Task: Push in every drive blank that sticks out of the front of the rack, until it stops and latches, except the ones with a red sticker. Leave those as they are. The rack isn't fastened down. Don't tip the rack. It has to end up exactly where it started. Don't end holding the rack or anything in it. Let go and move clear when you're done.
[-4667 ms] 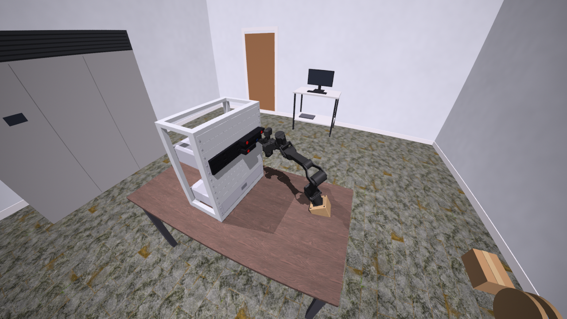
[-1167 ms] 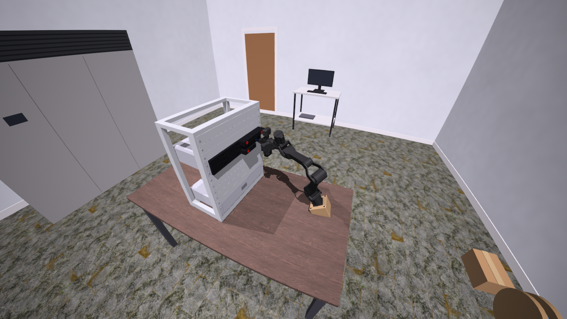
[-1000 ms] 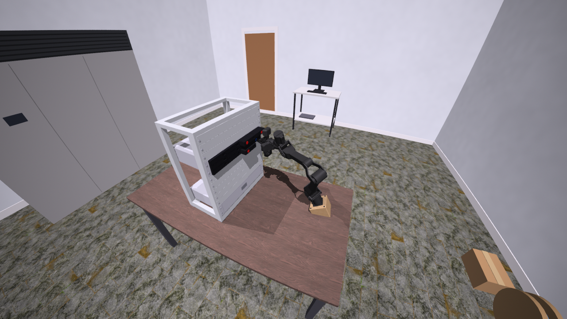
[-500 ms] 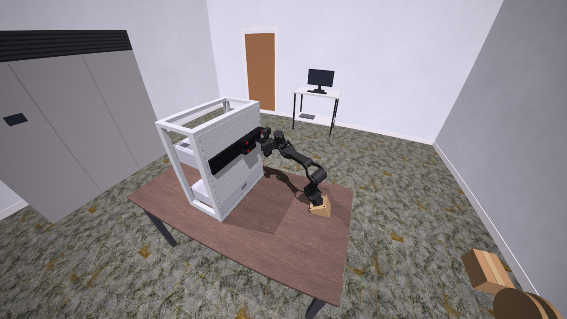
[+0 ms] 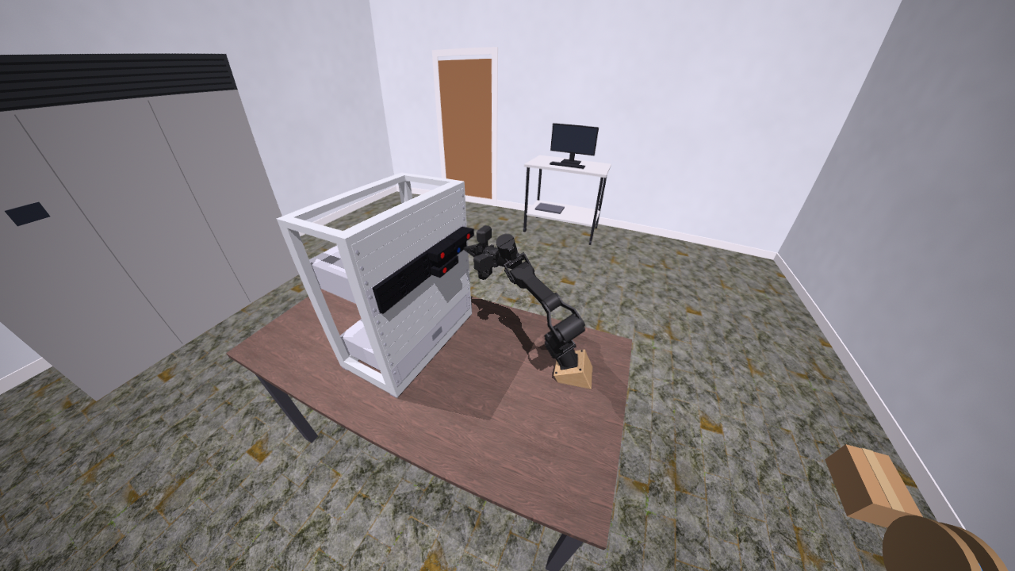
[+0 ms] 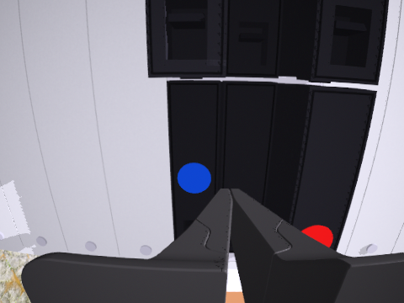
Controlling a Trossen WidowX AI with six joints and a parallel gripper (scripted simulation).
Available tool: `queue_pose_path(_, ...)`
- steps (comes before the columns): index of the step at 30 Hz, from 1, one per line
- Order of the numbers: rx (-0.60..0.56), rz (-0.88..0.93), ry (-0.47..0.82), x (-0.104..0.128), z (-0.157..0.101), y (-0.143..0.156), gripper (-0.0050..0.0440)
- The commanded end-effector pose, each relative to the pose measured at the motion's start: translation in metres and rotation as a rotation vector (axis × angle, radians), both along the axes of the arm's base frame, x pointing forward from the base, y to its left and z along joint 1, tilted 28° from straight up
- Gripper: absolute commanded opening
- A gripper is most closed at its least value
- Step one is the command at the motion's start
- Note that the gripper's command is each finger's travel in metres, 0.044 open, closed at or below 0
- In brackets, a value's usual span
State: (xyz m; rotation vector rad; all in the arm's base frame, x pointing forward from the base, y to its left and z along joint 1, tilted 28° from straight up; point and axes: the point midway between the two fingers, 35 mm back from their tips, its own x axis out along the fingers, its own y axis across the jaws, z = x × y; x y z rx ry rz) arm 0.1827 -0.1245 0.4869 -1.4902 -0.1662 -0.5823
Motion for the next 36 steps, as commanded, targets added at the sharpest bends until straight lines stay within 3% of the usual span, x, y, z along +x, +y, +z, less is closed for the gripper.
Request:
queue_pose_path(1,-0.011,0.006,-0.009,-0.008,0.000,0.005,0.0000)
queue_pose_path(16,-0.011,0.007,-0.009,-0.039,-0.016,0.015,0.0000)
queue_pose_path(36,-0.011,0.006,-0.009,-0.044,-0.019,0.016,0.0000)
